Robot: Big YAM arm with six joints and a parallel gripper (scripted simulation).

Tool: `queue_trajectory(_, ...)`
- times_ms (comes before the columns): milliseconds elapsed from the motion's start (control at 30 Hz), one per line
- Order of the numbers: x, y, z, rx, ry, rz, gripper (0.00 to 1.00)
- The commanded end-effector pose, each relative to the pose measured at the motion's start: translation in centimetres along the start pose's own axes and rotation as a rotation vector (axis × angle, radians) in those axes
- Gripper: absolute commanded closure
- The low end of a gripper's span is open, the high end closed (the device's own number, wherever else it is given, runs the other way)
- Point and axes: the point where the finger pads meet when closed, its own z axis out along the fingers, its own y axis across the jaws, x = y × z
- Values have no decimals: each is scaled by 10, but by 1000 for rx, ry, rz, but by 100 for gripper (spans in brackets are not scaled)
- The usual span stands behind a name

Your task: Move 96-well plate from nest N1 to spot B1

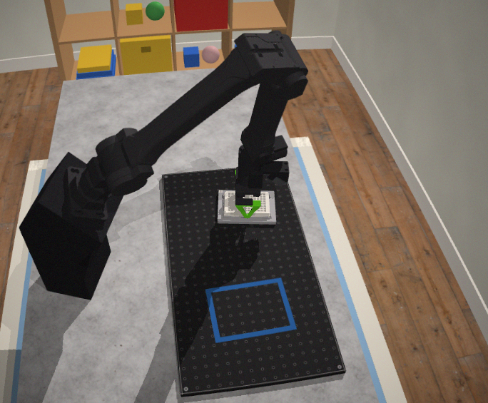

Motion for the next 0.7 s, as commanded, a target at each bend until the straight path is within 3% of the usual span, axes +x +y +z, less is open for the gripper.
queue_trajectory(0,-7,4,-4,-12,-16,3,0)
queue_trajectory(267,-7,4,-4,-12,-16,3,0)
queue_trajectory(300,-7,4,-4,-12,-16,3,100)
queue_trajectory(667,-7,4,-4,-12,-16,3,100)
